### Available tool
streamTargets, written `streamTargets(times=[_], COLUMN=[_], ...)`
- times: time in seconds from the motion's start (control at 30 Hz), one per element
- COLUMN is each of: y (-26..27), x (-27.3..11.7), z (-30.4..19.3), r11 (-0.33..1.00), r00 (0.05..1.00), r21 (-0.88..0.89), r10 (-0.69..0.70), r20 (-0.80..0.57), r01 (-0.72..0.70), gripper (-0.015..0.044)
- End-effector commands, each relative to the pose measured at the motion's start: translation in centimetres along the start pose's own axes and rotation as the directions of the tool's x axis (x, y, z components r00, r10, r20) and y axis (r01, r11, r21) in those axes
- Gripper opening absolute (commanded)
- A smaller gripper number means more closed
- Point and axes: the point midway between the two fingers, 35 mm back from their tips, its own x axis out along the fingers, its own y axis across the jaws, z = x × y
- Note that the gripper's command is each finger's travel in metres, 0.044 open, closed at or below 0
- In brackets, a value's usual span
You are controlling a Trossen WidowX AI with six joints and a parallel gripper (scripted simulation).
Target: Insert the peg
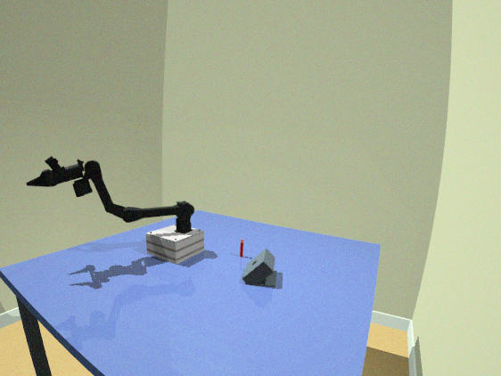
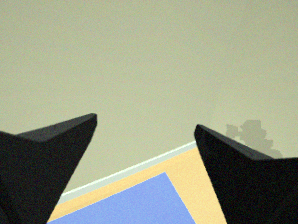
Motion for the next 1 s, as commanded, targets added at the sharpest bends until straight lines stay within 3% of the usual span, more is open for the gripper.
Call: streamTargets(times=[0.0,0.17,0.47,0.97], y=[0.0,-0.3,-0.3,2.1], x=[0.0,-1.8,-8.7,-24.1], z=[0.1,3.7,13.8,26.4], r11=[1.000,0.999,0.988,0.936], r00=[1.000,0.995,0.916,0.612], r21=[0.001,0.039,0.152,0.202], r10=[0.000,-0.010,-0.026,0.018], r20=[0.003,0.104,0.401,0.791], r01=[0.000,0.006,-0.039,-0.288], gripper=[0.0426,0.0440,0.0440,0.0440])
